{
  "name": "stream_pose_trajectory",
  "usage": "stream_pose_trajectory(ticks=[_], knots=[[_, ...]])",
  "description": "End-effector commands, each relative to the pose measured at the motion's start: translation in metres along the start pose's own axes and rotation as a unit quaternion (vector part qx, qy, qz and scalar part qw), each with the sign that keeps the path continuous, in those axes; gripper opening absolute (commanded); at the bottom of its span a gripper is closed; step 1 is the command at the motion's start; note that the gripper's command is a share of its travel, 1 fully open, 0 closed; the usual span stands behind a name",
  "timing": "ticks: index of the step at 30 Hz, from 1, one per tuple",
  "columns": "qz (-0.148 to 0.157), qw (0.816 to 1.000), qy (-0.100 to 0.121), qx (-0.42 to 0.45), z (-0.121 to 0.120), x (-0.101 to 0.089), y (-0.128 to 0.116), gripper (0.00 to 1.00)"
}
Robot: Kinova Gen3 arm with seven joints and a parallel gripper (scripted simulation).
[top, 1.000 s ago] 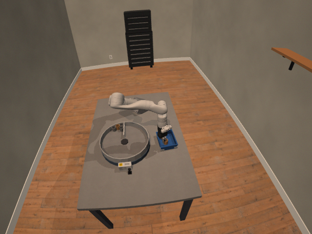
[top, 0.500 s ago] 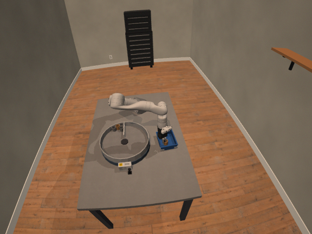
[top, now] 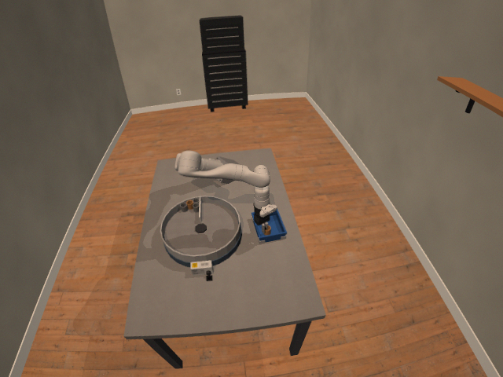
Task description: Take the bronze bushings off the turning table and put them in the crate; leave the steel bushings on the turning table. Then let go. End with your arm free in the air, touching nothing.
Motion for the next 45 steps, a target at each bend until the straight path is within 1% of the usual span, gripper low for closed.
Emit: stream_pose_trajectory(ticks=[1, 4, 9, 21, 26, 38, 45], knots=[[0.001, 1.000, 0.001, 0.000, -0.001, -0.001, 0.000, 0.00], [0.001, 1.000, 0.001, 0.000, -0.001, -0.001, 0.000, 0.00], [0.001, 1.000, 0.001, 0.000, -0.001, 0.007, 0.000, 0.00], [0.001, 1.000, 0.001, 0.000, -0.001, 0.007, 0.000, 0.00], [0.001, 1.000, 0.001, 0.000, -0.001, 0.016, 0.000, 0.00], [0.001, 1.000, 0.001, 0.000, -0.001, 0.016, 0.000, 0.00], [0.001, 1.000, 0.001, 0.000, -0.001, 0.019, 0.000, 0.00]])
Point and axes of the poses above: the point where the finger pads meet when closed, its own x axis out along the fingers, its own z axis across the jaws, y = z × x, the point moved 2 cm from there along -x, back along the fingers, and after that the axes turned 14 degrees about x, right-handed, at the moved point
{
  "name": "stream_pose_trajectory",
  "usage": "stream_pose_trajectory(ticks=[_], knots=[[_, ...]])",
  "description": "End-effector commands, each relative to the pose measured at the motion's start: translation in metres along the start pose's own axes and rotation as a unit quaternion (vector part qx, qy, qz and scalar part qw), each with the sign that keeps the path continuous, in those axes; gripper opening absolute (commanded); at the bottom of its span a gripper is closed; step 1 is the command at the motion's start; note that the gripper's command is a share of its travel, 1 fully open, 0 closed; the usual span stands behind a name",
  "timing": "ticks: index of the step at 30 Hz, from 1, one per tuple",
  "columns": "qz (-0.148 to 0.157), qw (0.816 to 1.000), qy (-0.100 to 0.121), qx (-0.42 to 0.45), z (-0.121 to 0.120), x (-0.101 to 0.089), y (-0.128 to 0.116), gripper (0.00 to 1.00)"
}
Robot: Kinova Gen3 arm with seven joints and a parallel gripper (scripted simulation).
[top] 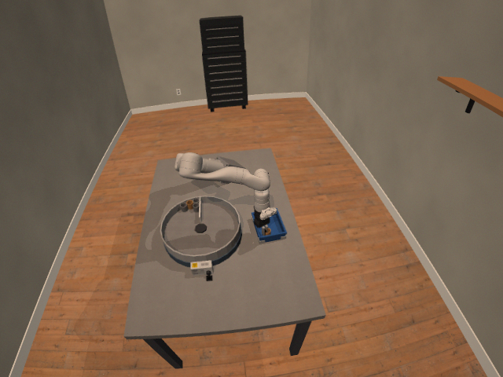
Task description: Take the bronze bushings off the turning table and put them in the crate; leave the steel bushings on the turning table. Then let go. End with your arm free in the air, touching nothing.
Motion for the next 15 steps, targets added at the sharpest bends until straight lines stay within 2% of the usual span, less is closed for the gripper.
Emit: stream_pose_trajectory(ticks=[1, 10, 11, 15], knots=[[0.000, 1.000, 0.000, 0.000, -0.0003, -0.0004, 0.0000, 0.00], [0.000, 1.000, 0.000, 0.000, -0.0003, -0.0004, 0.0000, 0.00], [0.000, 1.000, 0.000, 0.000, -0.0003, -0.0004, 0.0000, 0.47], [0.000, 1.000, 0.000, 0.000, -0.0003, -0.0004, 0.0000, 0.47]])
Point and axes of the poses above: the point where the finger pads meet when closed, its own x axis out along the fingers, its own z axis across the jaws, y = z × x, the point moved 2 cm from there along -x, back along the fingers, and after that the axes turned 14 degrees about x, right-handed, at the moved point
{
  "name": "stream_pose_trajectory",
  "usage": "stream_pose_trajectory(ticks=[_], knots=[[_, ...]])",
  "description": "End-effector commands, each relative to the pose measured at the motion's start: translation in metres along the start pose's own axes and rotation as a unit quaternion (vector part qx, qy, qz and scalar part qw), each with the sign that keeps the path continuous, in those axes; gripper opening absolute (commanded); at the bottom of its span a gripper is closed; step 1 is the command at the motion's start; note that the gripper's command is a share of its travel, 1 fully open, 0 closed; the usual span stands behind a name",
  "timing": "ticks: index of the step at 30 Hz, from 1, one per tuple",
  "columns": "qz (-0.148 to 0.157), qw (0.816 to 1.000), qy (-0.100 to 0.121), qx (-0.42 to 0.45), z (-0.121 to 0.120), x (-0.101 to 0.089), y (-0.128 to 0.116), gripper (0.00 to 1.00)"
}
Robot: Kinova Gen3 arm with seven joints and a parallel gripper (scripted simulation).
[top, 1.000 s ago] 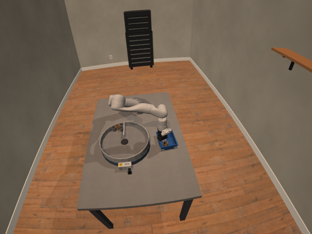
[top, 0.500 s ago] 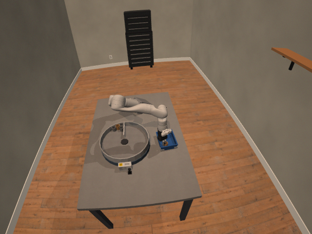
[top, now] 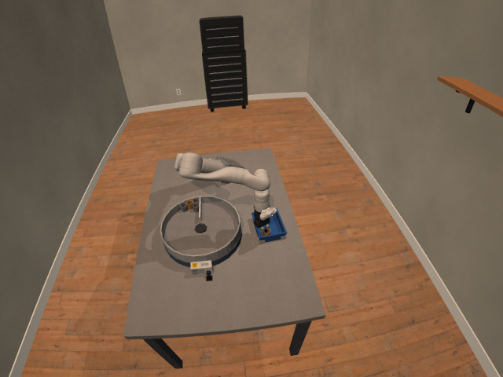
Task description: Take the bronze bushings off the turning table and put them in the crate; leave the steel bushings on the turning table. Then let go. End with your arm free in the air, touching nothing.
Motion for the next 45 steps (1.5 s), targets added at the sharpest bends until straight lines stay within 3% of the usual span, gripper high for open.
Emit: stream_pose_trajectory(ticks=[1, 45], knots=[[0.001, 1.000, 0.001, 0.000, -0.0003, -0.0009, 0.0003, 0.47], [0.001, 1.000, 0.001, 0.000, -0.0003, -0.0009, 0.0003, 0.47]])
Point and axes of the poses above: the point where the finger pads meet when closed, its own x axis out along the fingers, its own z axis across the jaws, y = z × x, the point moved 2 cm from there along -x, back along the fingers, and after that the axes turned 14 degrees about x, right-handed, at the moved point
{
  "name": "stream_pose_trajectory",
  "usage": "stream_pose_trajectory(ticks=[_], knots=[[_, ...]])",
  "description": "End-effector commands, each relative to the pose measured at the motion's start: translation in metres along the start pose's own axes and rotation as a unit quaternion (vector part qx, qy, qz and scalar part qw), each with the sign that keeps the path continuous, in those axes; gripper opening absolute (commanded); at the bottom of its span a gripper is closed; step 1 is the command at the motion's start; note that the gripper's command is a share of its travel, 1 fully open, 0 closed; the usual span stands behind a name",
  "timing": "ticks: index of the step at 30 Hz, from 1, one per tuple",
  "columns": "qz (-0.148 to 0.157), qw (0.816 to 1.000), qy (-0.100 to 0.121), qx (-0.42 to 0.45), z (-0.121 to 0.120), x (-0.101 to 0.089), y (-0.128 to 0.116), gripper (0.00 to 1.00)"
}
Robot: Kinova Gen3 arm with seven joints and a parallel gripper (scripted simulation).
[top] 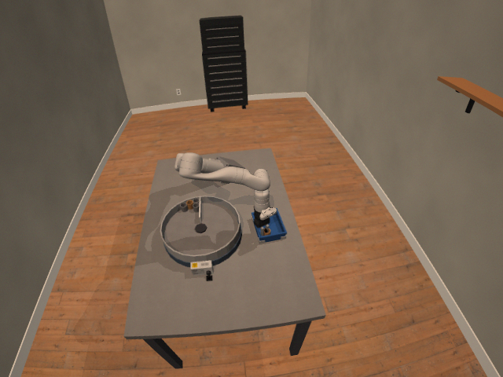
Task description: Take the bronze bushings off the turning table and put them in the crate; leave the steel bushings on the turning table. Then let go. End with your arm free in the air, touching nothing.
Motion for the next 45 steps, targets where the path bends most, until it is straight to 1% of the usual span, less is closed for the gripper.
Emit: stream_pose_trajectory(ticks=[1, 35, 40, 45], knots=[[0.001, 1.000, 0.001, 0.000, -0.0005, -0.0013, 0.0003, 0.47], [0.001, 1.000, 0.001, 0.000, -0.0005, -0.0013, 0.0003, 0.47], [0.001, 1.000, 0.001, 0.000, -0.0008, -0.0071, 0.0003, 0.47], [0.001, 1.000, 0.001, 0.000, -0.0008, -0.0071, 0.0003, 0.47]])
Point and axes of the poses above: the point where the finger pads meet when closed, its own x axis out along the fingers, its own z axis across the jaws, y = z × x, the point moved 2 cm from there along -x, back along the fingers, and after that the axes turned 14 degrees about x, right-handed, at the moved point
